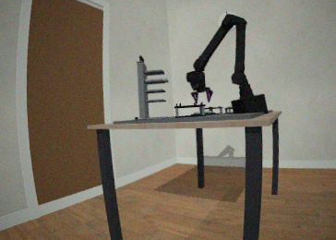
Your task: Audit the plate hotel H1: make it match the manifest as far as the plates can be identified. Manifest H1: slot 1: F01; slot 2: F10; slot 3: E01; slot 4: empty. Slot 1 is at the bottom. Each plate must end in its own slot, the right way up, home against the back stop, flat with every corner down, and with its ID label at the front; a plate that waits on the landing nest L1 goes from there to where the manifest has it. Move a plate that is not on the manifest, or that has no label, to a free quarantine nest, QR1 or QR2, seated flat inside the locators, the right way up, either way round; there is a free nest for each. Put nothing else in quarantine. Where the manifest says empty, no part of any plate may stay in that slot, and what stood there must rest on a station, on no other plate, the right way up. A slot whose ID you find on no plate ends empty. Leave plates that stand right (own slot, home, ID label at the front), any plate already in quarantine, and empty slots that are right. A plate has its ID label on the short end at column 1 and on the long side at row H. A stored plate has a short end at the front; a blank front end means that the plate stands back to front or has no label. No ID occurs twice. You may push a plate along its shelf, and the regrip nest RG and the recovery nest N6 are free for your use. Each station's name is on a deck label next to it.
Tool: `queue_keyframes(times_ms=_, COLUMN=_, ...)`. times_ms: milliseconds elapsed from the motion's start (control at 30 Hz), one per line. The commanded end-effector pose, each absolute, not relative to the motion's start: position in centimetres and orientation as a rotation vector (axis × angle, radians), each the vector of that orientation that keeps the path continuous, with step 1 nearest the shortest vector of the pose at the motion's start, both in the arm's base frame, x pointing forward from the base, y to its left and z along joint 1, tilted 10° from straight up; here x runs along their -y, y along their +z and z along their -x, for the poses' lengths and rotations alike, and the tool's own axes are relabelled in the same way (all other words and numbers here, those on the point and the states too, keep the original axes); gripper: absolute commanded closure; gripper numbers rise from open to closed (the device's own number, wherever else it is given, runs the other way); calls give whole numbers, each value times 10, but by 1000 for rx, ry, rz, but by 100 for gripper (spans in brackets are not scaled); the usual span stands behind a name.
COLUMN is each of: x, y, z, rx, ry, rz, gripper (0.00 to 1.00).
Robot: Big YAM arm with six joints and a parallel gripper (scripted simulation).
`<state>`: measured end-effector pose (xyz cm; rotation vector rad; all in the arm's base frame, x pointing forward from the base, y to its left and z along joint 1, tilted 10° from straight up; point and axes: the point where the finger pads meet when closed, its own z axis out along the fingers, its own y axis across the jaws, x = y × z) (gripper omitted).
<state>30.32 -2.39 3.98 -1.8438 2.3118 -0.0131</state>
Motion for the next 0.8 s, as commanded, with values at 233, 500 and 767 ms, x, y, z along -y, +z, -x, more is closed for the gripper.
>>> queue_keyframes(times_ms=233, x=26, y=36, z=-305, rx=-2101, ry=-43, rz=2076, gripper=0)
queue_keyframes(times_ms=500, x=20, y=28, z=-307, rx=-2086, ry=-42, rz=2091, gripper=0)
queue_keyframes(times_ms=767, x=19, y=17, z=-308, rx=-2097, ry=-40, rz=2081, gripper=0)
